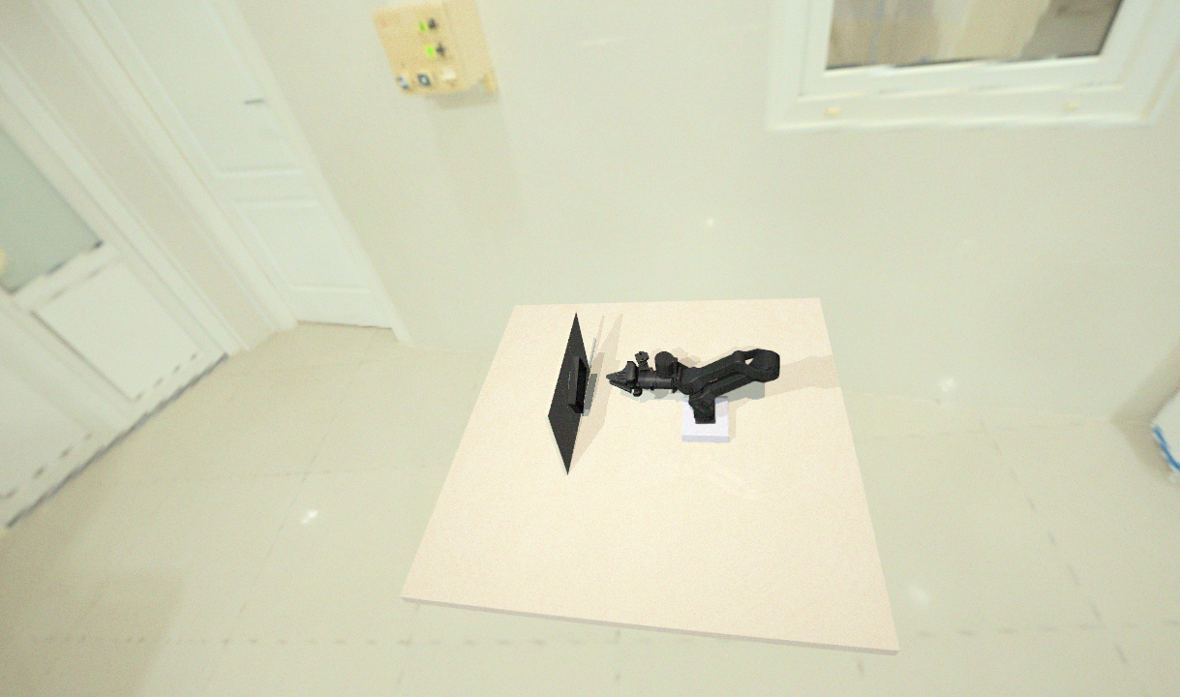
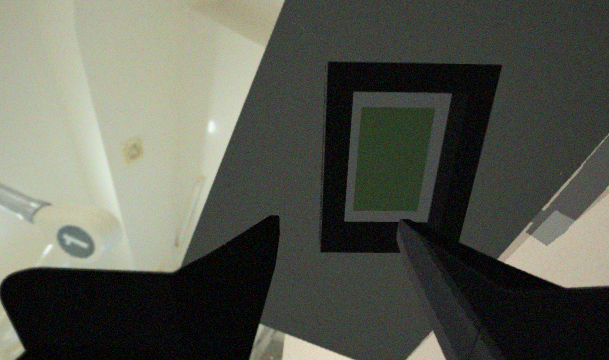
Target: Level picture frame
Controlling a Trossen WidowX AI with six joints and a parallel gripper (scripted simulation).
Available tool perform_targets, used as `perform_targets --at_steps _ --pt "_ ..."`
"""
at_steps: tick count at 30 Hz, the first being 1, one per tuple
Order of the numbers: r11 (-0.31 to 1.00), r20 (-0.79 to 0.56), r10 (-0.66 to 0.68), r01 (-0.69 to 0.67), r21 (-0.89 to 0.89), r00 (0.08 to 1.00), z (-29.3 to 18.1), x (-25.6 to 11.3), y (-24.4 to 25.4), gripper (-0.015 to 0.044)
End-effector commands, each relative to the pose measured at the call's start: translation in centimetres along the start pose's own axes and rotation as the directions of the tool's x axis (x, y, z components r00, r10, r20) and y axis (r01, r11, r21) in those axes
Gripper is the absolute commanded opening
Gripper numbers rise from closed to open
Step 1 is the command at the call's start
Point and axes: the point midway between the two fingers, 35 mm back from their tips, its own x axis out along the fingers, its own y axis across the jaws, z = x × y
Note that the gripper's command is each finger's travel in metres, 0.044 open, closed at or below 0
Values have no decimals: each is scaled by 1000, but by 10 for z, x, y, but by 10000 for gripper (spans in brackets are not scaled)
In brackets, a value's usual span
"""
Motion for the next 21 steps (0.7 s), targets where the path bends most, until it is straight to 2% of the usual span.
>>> perform_targets --at_steps 1,11,21 --pt "1000 -1 -4 4 -6 1000 -4 -2 -8 260" --pt "1000 -1 -4 4 -6 1000 -3 3 -6 260" --pt "1000 0 1 -1 -6 1000 -1 56 -2 260"
